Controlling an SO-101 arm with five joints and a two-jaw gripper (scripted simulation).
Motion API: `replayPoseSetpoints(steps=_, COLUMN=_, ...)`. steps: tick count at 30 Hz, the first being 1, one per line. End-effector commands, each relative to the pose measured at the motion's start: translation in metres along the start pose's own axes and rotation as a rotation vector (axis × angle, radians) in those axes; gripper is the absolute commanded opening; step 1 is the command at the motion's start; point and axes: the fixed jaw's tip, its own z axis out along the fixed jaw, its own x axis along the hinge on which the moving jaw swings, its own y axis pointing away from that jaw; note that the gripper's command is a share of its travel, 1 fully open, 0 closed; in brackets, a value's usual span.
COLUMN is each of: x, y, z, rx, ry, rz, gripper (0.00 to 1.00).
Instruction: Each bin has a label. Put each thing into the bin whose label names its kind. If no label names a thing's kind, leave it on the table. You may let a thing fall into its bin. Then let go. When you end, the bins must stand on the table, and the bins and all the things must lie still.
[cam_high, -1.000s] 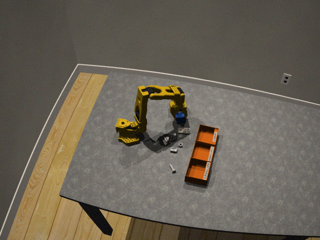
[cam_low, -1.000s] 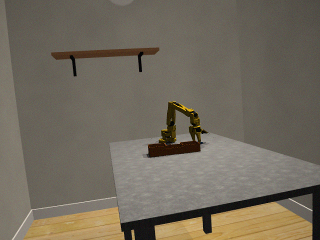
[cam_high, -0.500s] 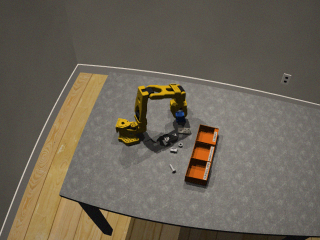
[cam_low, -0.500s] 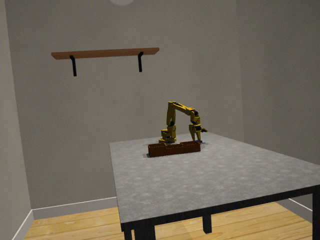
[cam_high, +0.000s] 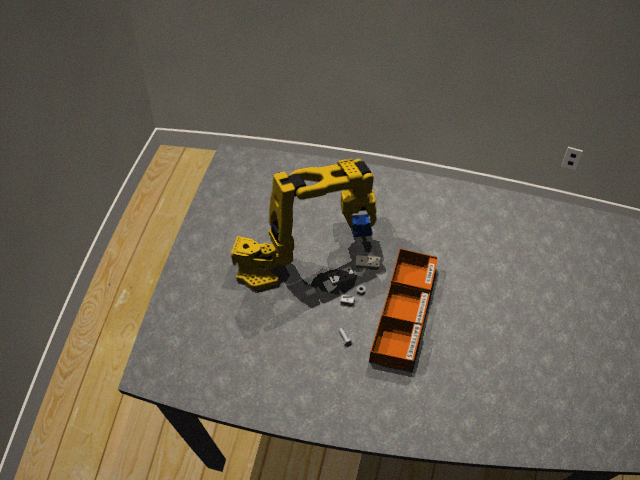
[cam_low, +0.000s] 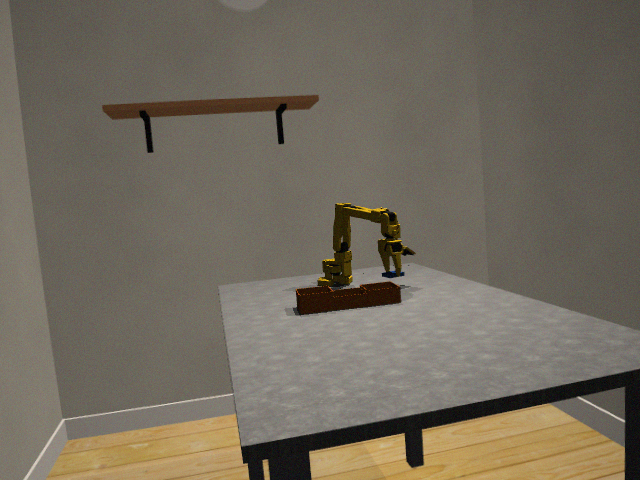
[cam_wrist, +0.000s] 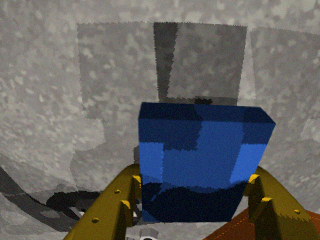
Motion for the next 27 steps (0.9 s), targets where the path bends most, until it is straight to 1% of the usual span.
replayPoseSetpoints(steps=1, x=-0.002, y=-0.006, z=-0.013, rx=0.06, ry=-0.02, rz=-0.008, gripper=0.0)
replayPoseSetpoints(steps=6, x=-0.002, y=-0.006, z=-0.013, rx=0.06, ry=-0.02, rz=-0.01, gripper=0.0)
replayPoseSetpoints(steps=10, x=0.002, y=-0.007, z=-0.014, rx=0.061, ry=-0.019, rz=-0.031, gripper=0.0)
replayPoseSetpoints(steps=14, x=0.012, y=-0.01, z=-0.016, rx=0.063, ry=-0.017, rz=-0.078, gripper=0.0)
replayPoseSetpoints(steps=18, x=0.025, y=-0.014, z=-0.018, rx=0.066, ry=-0.014, rz=-0.142, gripper=0.0)
replayPoseSetpoints(steps=20, x=0.025, y=-0.014, z=-0.018, rx=0.066, ry=-0.014, rz=-0.142, gripper=0.0)
replayPoseSetpoints(steps=27, x=0.046, y=-0.017, z=-0.021, rx=0.069, ry=-0.008, rz=-0.243, gripper=0.0)
